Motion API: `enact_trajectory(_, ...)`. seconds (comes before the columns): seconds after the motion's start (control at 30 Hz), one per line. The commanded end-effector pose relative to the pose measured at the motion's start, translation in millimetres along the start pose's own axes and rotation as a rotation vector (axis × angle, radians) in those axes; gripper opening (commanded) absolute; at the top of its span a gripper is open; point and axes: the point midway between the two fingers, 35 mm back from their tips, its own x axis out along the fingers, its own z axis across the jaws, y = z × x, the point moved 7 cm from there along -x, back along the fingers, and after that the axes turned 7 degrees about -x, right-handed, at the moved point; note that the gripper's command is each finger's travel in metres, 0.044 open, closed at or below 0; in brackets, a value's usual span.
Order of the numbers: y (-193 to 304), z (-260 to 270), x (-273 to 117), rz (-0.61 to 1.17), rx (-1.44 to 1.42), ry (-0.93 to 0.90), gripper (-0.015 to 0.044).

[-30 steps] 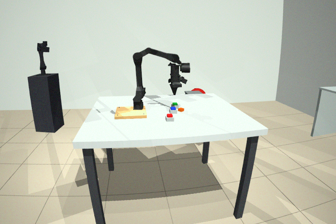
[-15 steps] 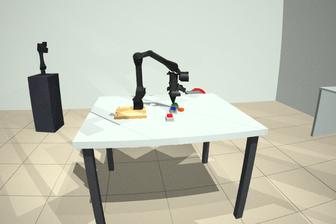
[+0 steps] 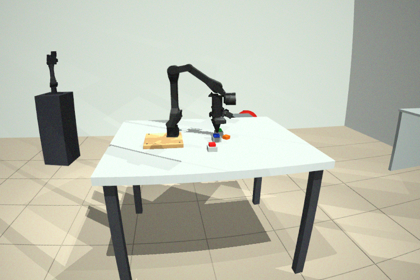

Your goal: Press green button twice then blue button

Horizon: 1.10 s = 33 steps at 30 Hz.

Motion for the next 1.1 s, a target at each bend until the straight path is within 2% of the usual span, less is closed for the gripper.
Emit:
enact_trajectory(0.0,1.5,0.5,11.1,0.016,-0.004,-0.006,0.0020)
enact_trajectory(0.23,2.1,0.8,19.9,0.016,-0.004,-0.006,0.0020)
enact_trajectory(1.07,0.7,0.2,14.7,0.006,-0.001,-0.002,0.0020)
